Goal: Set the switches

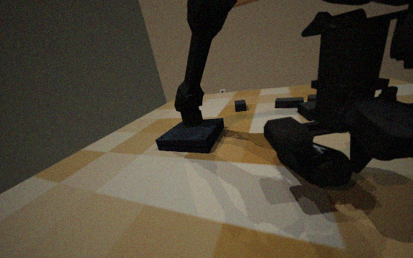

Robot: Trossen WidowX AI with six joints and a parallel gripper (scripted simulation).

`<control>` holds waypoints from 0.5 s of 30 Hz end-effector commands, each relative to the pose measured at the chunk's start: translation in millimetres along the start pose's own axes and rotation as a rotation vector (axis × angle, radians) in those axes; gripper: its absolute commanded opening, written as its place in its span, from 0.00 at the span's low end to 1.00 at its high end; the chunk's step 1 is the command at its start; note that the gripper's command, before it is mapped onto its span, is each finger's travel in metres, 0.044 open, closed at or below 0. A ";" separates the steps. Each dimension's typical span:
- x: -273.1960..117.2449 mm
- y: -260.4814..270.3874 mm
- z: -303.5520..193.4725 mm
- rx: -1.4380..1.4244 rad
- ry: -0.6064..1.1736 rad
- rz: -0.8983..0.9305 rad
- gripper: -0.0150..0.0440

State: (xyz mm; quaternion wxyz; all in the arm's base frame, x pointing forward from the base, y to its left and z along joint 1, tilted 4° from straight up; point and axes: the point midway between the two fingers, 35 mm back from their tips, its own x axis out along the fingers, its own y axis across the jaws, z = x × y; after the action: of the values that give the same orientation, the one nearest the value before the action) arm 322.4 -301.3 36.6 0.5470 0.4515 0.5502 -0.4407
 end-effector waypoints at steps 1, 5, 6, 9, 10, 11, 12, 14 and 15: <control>8.0 -0.2 -1.0 -0.006 0.014 -0.007 0.83; 11.0 -0.2 0.0 -0.006 0.014 -0.007 0.83; 11.7 -0.2 0.2 -0.006 0.014 -0.007 0.83; 14.0 -0.3 0.9 -0.006 0.014 -0.007 0.83; 14.8 -0.3 1.2 -0.006 0.014 -0.007 0.83; 15.5 -0.3 1.4 -0.006 0.014 -0.007 0.83; 16.3 -0.3 1.6 -0.006 0.014 -0.007 0.83; 17.8 -0.3 2.0 -0.006 0.014 -0.007 0.83; 18.6 -0.3 2.2 -0.006 0.014 -0.007 0.83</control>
State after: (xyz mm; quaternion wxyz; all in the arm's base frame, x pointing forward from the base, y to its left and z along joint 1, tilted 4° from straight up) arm 324.0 -305.2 25.5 0.5479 0.4511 0.5499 -0.4404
